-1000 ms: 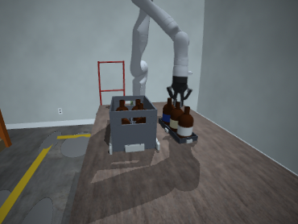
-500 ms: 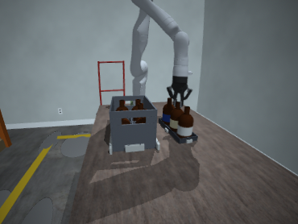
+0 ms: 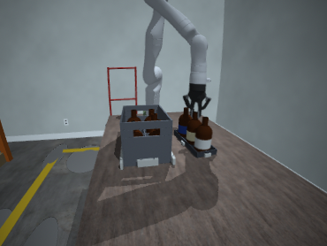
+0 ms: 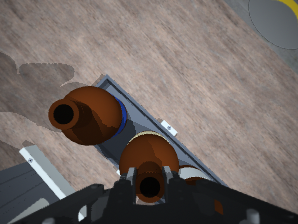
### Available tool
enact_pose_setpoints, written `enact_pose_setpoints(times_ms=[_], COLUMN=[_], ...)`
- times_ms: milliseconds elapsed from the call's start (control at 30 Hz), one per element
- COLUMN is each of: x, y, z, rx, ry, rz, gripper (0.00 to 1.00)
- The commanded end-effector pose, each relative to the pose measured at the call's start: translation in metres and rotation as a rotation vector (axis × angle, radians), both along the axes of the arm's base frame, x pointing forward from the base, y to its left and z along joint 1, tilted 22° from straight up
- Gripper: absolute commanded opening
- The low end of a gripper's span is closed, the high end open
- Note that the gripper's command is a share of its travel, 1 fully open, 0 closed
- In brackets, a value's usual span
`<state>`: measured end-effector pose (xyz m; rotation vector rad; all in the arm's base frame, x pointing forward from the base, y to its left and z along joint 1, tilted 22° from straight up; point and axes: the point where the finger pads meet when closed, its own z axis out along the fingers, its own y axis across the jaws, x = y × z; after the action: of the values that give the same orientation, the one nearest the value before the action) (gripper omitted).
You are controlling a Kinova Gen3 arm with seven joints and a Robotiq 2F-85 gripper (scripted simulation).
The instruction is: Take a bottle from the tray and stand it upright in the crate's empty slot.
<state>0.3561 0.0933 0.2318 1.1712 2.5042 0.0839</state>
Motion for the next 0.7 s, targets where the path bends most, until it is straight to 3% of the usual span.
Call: enact_pose_setpoints(times_ms=[0,667], x=[0.0002,-0.0018], y=[0.0001,0.0005], z=[0.0001,0.0043], rx=[0.0,0.0], ry=[0.0,-0.001], rz=[0.0,0.0], gripper=[0.0,0.0])
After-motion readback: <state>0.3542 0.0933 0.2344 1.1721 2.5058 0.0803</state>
